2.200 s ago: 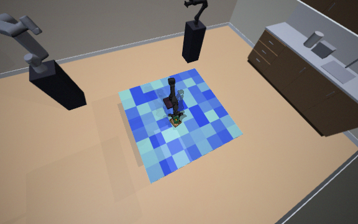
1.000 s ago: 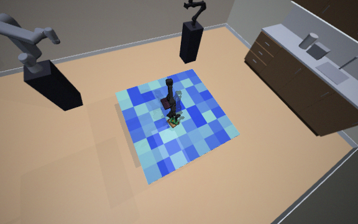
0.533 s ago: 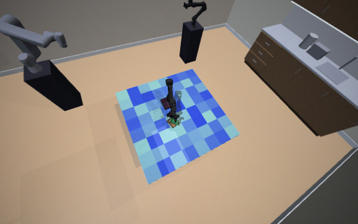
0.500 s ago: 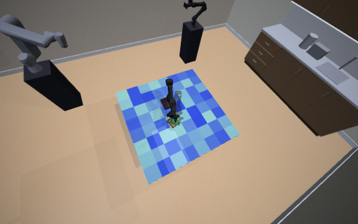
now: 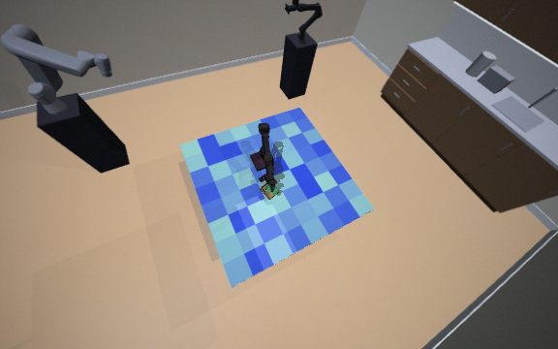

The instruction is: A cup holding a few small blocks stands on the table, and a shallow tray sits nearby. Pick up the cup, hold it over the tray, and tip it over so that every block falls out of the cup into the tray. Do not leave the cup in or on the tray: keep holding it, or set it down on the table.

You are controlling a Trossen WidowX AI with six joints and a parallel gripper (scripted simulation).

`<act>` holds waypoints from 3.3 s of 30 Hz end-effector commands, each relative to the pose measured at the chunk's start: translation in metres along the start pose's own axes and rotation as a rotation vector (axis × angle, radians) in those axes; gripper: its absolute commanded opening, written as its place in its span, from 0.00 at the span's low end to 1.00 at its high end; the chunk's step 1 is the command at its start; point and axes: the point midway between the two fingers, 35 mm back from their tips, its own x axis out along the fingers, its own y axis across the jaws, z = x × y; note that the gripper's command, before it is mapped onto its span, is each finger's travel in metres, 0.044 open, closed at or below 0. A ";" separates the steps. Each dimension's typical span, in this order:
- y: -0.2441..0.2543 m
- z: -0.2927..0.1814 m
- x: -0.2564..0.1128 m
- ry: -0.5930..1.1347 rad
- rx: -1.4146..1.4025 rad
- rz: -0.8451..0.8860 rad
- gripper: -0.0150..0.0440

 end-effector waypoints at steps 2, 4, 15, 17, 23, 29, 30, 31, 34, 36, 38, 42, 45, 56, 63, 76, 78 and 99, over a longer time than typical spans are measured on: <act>0.003 0.000 0.001 -0.001 0.097 0.008 0.25; 0.003 0.000 0.001 -0.001 0.141 0.008 0.25; 0.004 0.000 0.002 0.000 0.381 0.008 0.25; 0.004 0.000 0.003 0.000 0.425 0.008 0.25; 0.005 0.000 0.003 0.001 0.556 0.008 0.25; 0.005 0.000 0.004 0.001 0.687 0.008 0.25; 0.005 0.000 0.004 0.001 0.709 0.008 0.25; 0.005 0.000 0.004 0.001 0.731 0.008 0.25; 0.006 0.000 0.005 0.002 0.796 0.008 0.25; 0.006 0.000 0.005 0.002 0.840 0.008 0.25; 0.006 0.000 0.005 0.002 0.884 0.008 0.25; 0.006 0.000 0.006 0.002 0.971 0.008 0.25; 0.007 0.000 0.006 0.003 1.037 0.008 0.25; 0.008 -0.001 0.008 0.004 1.277 0.008 0.25; 0.008 -0.001 0.008 0.004 1.430 0.008 0.25; 0.009 -0.001 0.010 0.014 1.550 0.018 0.25; 0.009 -0.001 0.011 0.025 1.550 0.032 0.25; 0.008 -0.002 0.014 0.147 1.544 0.177 0.25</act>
